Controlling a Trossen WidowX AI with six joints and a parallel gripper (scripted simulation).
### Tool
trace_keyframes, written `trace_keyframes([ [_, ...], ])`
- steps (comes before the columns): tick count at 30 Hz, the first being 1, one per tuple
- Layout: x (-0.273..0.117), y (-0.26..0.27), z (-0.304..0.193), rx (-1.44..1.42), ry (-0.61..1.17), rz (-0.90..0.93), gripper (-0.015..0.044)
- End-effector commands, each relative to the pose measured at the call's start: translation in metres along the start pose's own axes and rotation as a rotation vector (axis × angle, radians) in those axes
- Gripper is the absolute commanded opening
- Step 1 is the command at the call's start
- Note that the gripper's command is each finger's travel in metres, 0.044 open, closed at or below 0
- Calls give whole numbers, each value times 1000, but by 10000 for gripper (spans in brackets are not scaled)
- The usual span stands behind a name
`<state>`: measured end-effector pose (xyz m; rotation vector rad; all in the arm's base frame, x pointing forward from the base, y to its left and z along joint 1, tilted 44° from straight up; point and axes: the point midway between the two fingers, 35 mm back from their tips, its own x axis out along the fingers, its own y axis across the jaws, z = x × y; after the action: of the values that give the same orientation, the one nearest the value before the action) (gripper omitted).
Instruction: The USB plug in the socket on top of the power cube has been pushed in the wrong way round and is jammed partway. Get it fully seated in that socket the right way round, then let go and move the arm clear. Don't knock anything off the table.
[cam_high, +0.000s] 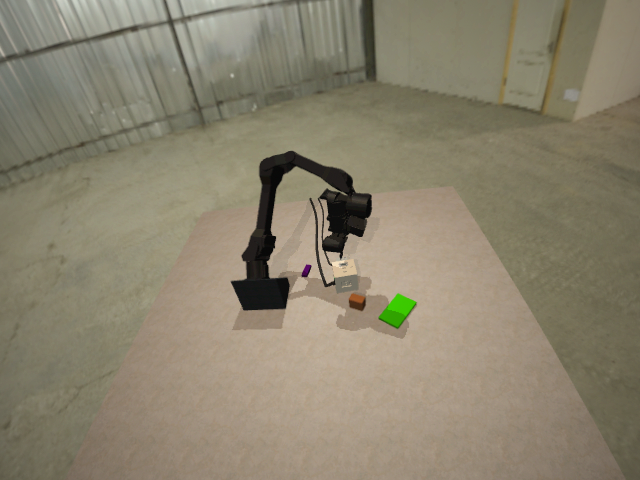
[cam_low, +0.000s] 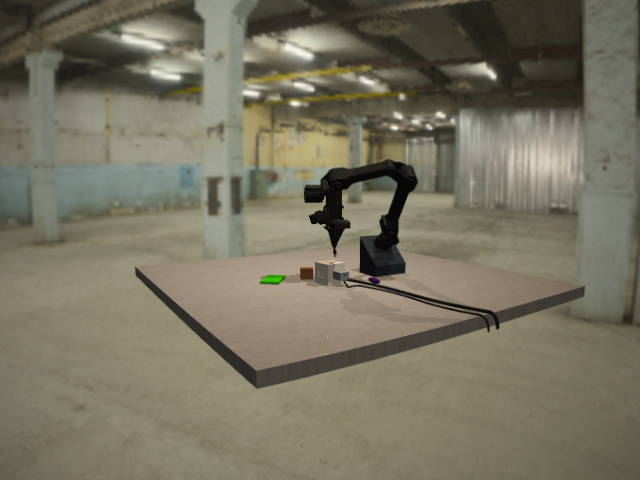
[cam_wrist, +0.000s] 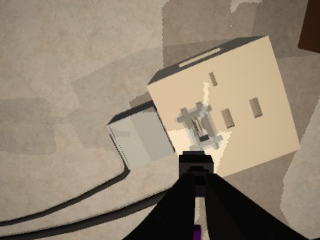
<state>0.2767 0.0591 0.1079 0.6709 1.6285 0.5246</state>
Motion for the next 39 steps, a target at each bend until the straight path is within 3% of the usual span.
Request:
trace_keyframes([
  [1, 0, 0, 0, 97, -2, -1, 0],
  [39, 0, 0, 0, 1091, -2, 0, 0],
])
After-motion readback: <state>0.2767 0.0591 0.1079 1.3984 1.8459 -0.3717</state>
